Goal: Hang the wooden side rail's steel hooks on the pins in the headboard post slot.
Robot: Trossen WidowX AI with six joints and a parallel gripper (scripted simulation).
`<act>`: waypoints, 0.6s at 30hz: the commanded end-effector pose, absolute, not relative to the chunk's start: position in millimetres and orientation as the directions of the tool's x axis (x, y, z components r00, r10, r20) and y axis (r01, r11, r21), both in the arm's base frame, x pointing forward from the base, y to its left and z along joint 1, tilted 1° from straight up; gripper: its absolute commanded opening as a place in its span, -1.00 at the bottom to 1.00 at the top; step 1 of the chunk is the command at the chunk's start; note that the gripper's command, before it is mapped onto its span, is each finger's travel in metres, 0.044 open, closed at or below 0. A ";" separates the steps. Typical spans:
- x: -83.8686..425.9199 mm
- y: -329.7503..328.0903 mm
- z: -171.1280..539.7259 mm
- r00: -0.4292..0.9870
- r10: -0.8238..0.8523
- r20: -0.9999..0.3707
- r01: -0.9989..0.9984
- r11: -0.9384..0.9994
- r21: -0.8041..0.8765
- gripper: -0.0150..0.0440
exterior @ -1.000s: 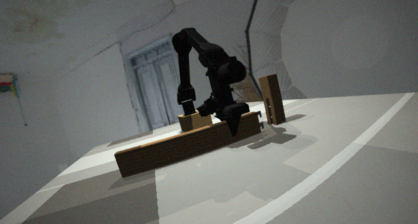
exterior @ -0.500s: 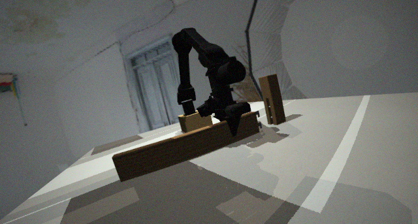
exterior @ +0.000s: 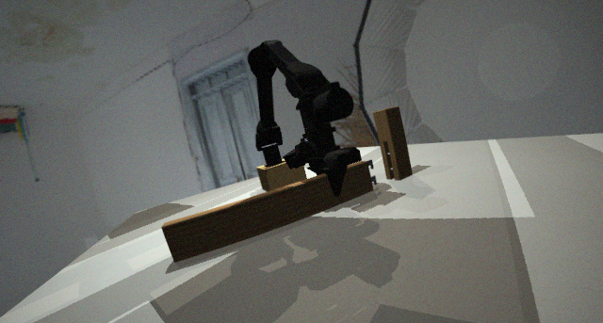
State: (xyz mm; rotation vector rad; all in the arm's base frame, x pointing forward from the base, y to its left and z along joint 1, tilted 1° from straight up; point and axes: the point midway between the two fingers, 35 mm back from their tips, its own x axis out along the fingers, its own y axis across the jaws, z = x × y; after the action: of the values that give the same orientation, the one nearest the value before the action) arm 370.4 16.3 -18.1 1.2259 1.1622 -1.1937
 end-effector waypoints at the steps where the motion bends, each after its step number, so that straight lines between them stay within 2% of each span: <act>1: 370.6 16.3 -18.2 0.041 -0.015 -0.999 0.999 -0.012 0.041 -0.49; 18: 370.5 16.4 -15.8 0.040 -0.019 -0.999 0.999 0.000 0.040 -0.49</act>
State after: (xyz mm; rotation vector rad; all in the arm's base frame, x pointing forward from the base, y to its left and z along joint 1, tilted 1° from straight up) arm 370.9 16.4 -17.4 1.2251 1.1628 -1.1944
